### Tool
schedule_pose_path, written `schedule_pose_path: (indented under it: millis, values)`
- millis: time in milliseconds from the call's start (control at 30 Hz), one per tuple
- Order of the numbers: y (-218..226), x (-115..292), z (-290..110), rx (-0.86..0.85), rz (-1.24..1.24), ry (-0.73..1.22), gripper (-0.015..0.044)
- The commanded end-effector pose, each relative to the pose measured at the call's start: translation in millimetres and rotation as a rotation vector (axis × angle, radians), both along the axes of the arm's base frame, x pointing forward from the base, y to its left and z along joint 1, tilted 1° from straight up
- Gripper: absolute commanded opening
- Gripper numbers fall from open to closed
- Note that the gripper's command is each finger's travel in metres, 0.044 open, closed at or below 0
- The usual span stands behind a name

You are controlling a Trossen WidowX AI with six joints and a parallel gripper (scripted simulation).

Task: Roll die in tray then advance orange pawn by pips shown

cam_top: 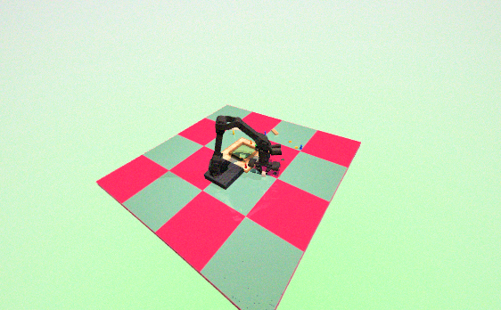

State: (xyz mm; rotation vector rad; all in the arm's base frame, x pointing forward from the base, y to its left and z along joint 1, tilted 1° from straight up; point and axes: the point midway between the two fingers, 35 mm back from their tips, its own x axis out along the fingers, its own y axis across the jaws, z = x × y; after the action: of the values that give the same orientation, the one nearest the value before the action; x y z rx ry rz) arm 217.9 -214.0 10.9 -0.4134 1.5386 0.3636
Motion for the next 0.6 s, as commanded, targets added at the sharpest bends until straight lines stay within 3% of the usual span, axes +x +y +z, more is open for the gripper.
schedule_pose_path:
  millis: [0,67,167,567]
  values:
    - [1.5,-0.6,-1.4,0.006,0.004,-0.001,0.009]
    - [1.5,-0.6,-1.4,0.006,0.004,-0.001,0.0077]
    - [0.9,-0.3,2.8,0.006,0.004,-0.001,0.0]
    - [-1.7,-4.8,83.2,0.006,0.004,-0.001,0.0]
